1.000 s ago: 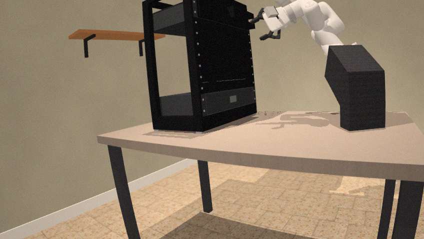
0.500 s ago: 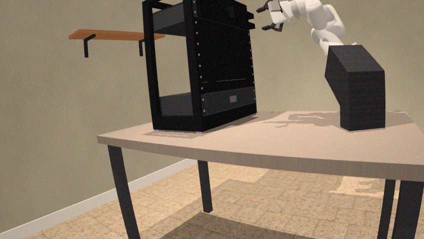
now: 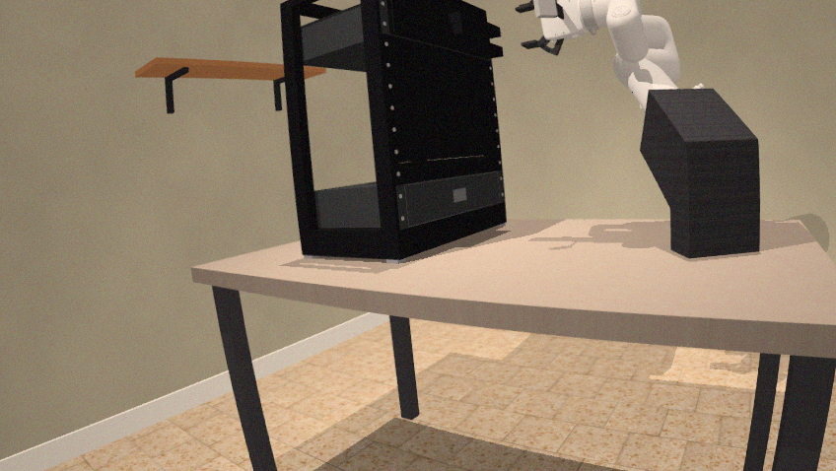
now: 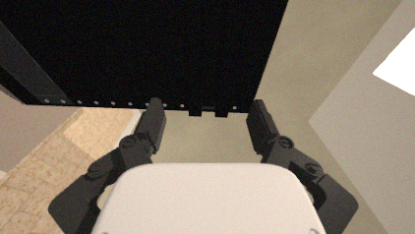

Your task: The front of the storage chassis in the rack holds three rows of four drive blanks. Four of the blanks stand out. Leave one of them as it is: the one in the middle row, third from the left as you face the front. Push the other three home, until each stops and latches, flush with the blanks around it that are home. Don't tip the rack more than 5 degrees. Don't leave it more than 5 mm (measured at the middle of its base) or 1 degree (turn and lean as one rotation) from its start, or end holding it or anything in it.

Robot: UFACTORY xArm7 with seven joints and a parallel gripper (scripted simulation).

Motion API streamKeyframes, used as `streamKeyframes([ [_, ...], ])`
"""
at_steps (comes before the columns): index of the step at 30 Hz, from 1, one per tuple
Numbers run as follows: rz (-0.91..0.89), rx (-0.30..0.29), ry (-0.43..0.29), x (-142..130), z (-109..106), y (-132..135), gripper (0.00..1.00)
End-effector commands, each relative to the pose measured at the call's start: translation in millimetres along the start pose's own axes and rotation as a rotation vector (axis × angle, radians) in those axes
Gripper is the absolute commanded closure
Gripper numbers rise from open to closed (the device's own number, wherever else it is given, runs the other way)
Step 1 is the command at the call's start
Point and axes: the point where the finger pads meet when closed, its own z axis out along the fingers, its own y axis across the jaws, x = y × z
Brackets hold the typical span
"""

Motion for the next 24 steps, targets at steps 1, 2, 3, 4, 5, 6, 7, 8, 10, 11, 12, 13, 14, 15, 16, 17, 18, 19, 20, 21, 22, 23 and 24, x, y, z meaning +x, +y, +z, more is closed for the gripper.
streamKeyframes([
  [1,-0.003,-0.025,-0.017,-4.6,-3.3,5.9,0.00],
  [2,-0.004,-0.028,-0.020,-5.3,-3.8,6.6,0.00],
  [3,-0.004,-0.031,-0.022,-5.9,-4.2,7.2,0.00],
  [4,-0.004,-0.031,-0.022,-5.9,-4.2,7.2,0.00],
  [5,-0.004,-0.031,-0.022,-5.9,-4.2,7.2,0.00],
  [6,-0.005,-0.033,-0.023,-6.4,-4.5,7.7,0.00],
  [7,-0.005,-0.035,-0.025,-6.8,-4.8,8.2,0.00],
  [8,-0.005,-0.037,-0.026,-7.1,-5.0,8.6,0.00],
  [10,-0.006,-0.039,-0.028,-7.6,-5.4,9.1,0.00],
  [11,-0.006,-0.040,-0.028,-7.8,-5.5,9.3,0.00],
  [12,-0.006,-0.040,-0.029,-7.9,-5.6,9.4,0.00],
  [13,-0.006,-0.041,-0.029,-8.0,-5.7,9.5,0.00],
  [14,-0.006,-0.041,-0.029,-8.1,-5.7,9.6,0.00],
  [15,-0.006,-0.041,-0.029,-8.1,-5.7,9.6,0.00],
  [16,-0.006,-0.041,-0.029,-8.1,-5.7,9.7,0.00],
  [17,-0.006,-0.041,-0.029,-8.1,-5.7,9.7,0.00],
  [18,-0.006,-0.041,-0.029,-8.1,-5.7,9.7,0.00],
  [19,-0.006,-0.041,-0.029,-8.1,-5.7,9.7,0.00],
  [20,-0.006,-0.041,-0.029,-8.1,-5.7,9.7,0.00],
  [21,-0.006,-0.041,-0.029,-8.1,-5.7,9.7,0.00],
  [22,-0.006,-0.041,-0.029,-8.1,-5.7,9.7,0.00],
  [23,-0.006,-0.041,-0.029,-8.1,-5.7,9.7,0.00],
  [24,-0.006,-0.041,-0.029,-8.1,-5.7,9.7,0.00],
])
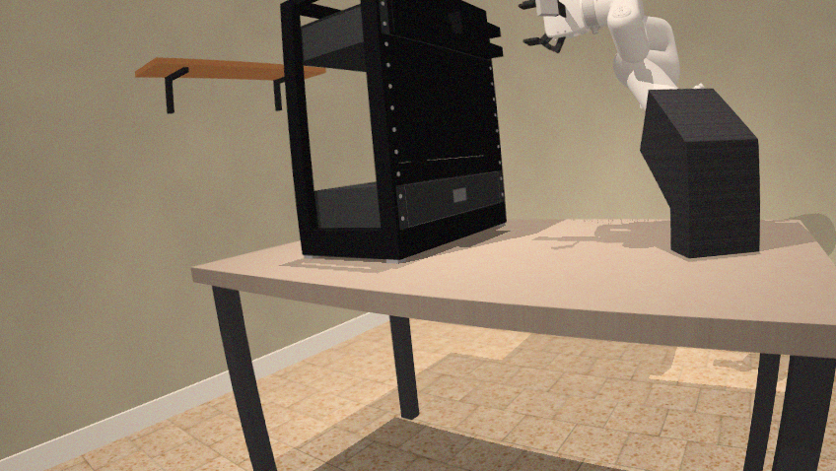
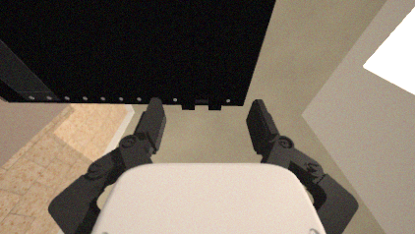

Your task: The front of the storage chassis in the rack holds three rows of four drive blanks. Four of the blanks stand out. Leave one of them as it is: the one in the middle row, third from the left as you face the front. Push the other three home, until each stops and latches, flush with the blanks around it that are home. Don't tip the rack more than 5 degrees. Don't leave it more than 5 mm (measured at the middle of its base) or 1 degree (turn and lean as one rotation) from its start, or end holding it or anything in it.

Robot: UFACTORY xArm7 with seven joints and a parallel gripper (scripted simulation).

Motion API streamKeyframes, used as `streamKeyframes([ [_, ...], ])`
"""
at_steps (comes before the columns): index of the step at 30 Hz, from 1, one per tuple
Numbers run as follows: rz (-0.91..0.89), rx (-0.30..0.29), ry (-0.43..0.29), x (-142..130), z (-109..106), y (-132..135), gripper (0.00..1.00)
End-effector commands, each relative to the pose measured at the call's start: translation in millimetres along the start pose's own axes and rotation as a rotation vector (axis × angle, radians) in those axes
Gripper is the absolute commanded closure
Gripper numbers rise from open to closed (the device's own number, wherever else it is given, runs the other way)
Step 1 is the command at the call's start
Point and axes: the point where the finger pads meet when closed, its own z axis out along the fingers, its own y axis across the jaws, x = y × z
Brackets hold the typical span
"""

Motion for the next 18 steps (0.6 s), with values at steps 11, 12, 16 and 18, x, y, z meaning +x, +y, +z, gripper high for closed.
streamKeyframes([
  [11,0.003,-0.001,-0.001,10,-21,-1,0.00],
  [12,0.003,-0.001,-0.001,12,-25,-2,0.00],
  [16,0.003,-0.001,-0.001,13,-27,-2,0.00],
  [18,0.003,-0.001,-0.001,13,-27,-2,0.00],
])
